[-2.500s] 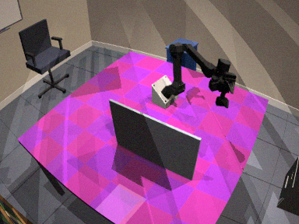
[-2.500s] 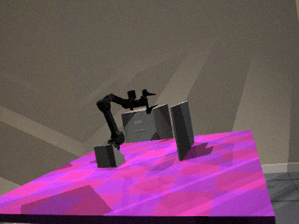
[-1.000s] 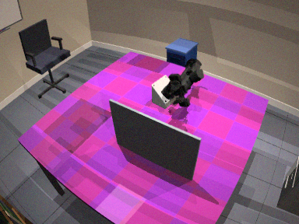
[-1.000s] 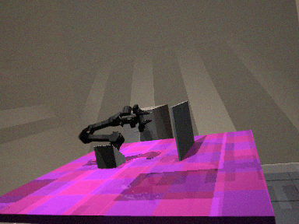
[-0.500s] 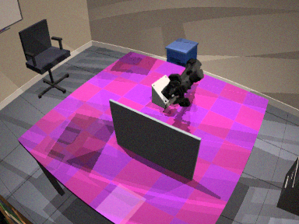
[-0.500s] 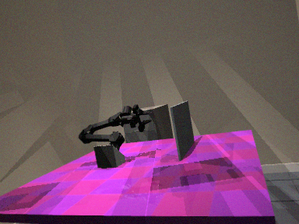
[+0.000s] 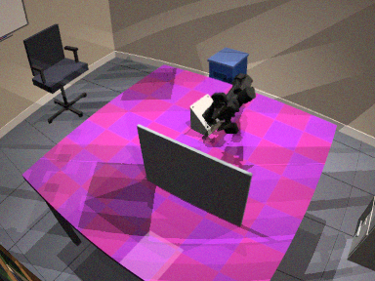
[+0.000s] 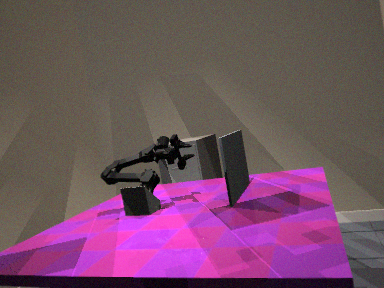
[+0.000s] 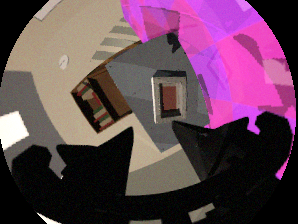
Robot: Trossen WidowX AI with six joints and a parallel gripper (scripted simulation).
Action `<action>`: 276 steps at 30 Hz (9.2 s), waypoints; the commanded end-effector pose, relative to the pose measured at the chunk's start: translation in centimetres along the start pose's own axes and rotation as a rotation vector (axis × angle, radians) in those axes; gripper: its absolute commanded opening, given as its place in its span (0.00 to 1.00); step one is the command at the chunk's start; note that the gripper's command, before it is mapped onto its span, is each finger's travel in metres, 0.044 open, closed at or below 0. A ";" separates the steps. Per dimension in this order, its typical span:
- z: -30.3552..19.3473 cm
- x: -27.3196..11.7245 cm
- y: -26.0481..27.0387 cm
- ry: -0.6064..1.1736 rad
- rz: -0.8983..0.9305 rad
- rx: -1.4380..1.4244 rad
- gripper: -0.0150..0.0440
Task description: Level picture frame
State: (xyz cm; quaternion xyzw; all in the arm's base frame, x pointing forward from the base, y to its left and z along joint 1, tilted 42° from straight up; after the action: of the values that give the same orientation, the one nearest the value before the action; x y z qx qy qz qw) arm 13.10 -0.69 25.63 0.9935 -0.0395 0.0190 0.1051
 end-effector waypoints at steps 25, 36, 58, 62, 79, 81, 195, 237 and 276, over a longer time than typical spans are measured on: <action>0.0 0.0 0.0 0.002 -0.003 0.004 0.69; 0.0 0.0 0.0 0.002 -0.003 0.004 0.69; 0.7 6.2 -3.4 0.026 0.018 0.036 0.69; 1.1 6.8 -4.2 0.029 0.020 0.043 0.69; 1.2 6.9 -4.0 0.029 0.020 0.042 0.69; 1.0 7.6 -4.1 0.030 0.020 0.042 0.69; 0.9 18.6 -3.3 0.034 0.021 0.041 0.25; 0.7 18.6 -2.9 0.034 0.021 0.040 0.25; 0.1 18.6 -3.1 0.034 0.021 0.041 0.25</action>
State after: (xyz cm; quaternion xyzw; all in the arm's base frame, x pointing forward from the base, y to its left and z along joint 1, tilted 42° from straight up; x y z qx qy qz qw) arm 31.83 0.96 25.63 0.9946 -0.0427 0.0347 0.0882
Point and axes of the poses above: the point midway between the two fingers, 35 mm back from their tips, its own x axis out along the fingers, its own y axis across the jaws, z = x × y, the point moved 5 cm from there along -x, back along the fingers, and after that the axes turned 13 degrees about x, right-handed, at the moved point
